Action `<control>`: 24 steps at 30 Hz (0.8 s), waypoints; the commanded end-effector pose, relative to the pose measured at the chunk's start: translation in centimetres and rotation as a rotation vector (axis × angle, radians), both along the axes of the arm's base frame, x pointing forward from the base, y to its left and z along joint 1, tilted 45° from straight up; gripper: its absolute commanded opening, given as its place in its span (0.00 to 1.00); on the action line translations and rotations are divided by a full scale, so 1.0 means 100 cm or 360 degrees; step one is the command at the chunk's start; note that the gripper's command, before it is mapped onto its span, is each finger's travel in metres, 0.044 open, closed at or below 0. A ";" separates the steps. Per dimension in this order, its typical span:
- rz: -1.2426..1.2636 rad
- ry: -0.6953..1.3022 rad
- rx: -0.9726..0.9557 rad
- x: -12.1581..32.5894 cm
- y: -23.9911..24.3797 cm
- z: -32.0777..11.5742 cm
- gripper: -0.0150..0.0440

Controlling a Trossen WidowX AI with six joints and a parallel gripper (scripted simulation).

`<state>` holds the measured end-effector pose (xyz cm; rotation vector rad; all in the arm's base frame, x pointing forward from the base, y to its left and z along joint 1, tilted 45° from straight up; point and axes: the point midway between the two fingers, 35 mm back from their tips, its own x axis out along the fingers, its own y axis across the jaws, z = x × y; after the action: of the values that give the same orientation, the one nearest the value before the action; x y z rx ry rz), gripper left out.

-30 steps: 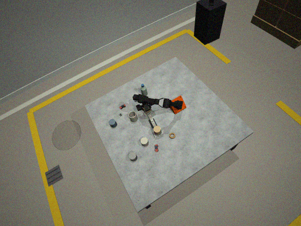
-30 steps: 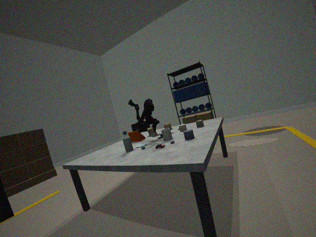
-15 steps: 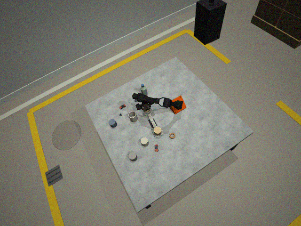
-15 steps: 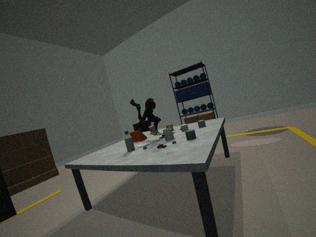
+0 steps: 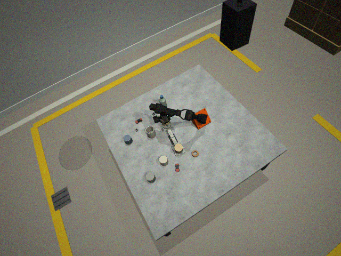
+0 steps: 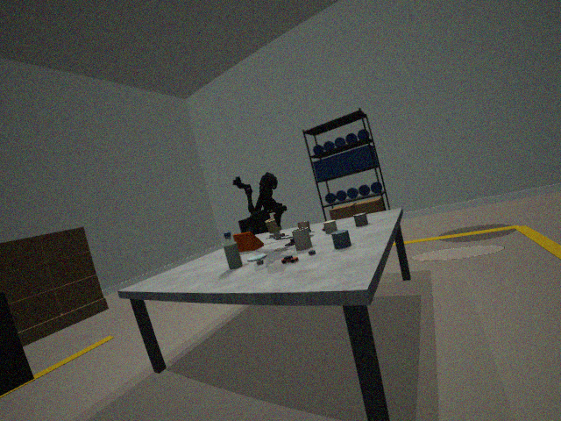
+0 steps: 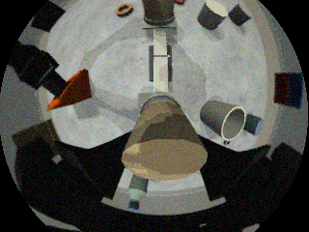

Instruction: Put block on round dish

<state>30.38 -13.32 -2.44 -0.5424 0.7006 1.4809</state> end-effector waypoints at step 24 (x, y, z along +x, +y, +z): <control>-0.0006 -0.0018 -0.0015 -0.001 -0.029 0.029 0.25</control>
<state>30.16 -15.39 -0.07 -0.5407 0.6998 1.4815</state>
